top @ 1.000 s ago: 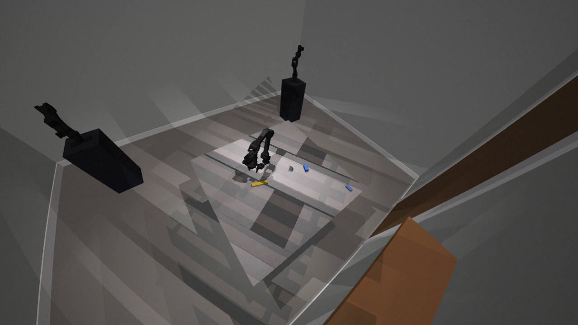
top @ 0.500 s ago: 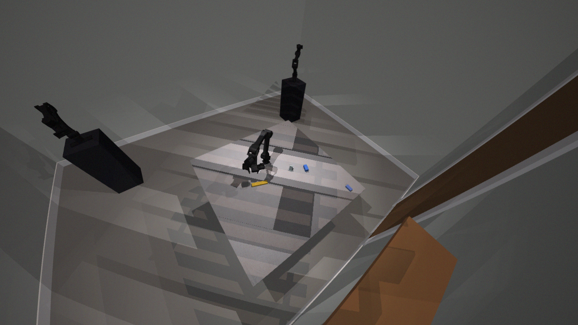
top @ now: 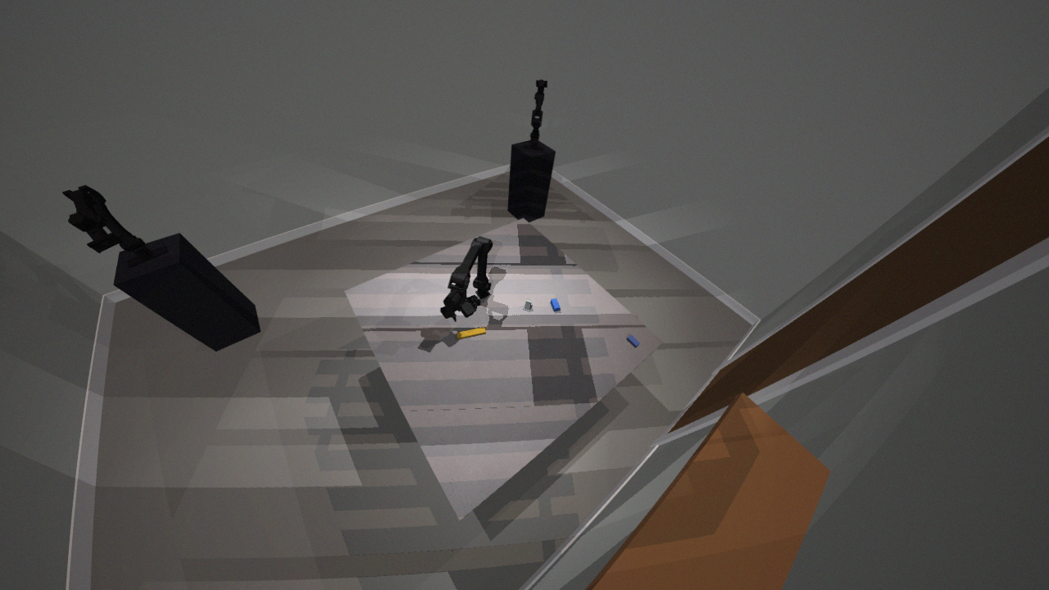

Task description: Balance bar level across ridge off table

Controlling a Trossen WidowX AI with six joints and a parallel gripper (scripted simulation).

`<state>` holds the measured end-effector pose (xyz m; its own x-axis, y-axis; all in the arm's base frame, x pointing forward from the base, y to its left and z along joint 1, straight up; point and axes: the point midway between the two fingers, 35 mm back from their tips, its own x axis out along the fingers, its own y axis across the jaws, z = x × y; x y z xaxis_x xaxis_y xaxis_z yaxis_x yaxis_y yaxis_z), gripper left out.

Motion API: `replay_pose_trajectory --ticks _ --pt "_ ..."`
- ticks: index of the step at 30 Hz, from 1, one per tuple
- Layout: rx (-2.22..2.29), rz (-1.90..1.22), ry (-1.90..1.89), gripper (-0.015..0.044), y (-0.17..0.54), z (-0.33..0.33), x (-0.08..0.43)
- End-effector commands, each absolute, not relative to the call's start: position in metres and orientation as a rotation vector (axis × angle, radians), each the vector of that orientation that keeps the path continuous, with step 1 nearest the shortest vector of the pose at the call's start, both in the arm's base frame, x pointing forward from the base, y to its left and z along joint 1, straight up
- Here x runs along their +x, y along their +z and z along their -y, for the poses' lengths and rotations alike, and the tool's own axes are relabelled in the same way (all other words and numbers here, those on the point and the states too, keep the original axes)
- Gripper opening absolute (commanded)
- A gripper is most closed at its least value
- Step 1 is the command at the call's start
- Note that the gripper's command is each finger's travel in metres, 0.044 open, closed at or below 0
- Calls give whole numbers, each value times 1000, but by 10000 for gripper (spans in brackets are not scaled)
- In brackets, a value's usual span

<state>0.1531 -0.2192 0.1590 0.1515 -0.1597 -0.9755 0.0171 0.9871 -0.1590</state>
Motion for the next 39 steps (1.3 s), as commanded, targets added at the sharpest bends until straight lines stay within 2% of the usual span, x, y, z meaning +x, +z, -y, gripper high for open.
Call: replay_pose_trajectory --ticks 1,33,39 --pt "-215 -1442 -16 315 154 221 158" --pt "-941 -1366 883 315 120 225 188" --pt "-972 -1351 926 315 119 225 189"
